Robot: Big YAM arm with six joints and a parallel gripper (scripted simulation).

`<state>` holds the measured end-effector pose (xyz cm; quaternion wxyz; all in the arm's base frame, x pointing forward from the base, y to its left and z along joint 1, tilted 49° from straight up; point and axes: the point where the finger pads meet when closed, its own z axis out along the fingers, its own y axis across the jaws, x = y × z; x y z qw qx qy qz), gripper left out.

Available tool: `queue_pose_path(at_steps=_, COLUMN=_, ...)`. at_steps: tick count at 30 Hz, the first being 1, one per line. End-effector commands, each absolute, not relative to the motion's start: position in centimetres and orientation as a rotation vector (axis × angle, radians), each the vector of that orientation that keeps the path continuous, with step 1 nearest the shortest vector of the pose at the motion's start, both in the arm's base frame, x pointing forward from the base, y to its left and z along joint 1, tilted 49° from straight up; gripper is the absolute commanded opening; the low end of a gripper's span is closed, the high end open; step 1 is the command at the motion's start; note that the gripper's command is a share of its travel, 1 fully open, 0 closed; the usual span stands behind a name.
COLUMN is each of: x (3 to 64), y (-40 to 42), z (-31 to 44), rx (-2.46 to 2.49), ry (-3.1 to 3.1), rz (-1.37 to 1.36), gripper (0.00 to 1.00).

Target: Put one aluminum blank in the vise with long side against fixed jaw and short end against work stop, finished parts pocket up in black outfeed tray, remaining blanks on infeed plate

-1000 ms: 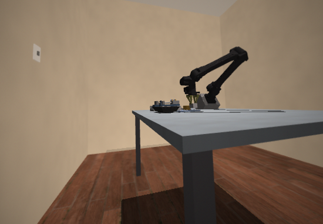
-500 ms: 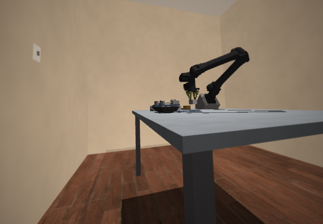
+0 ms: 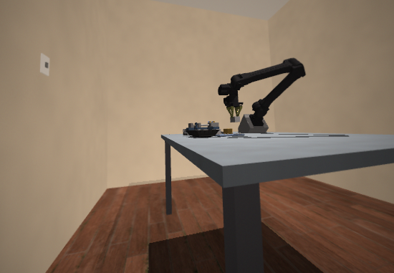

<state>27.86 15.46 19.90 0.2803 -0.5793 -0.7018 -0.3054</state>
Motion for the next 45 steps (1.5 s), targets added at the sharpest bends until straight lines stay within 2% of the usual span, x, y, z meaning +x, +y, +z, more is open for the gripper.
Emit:
queue_pose_path(at_steps=1, x=29.4, y=14.4, z=22.2, rx=-1.545, ry=-1.914, rz=-0.883, gripper=0.0)
queue_pose_path(at_steps=45, x=30.2, y=12.0, z=23.6, rx=-1.552, ry=-1.914, rz=-0.878, gripper=0.0)
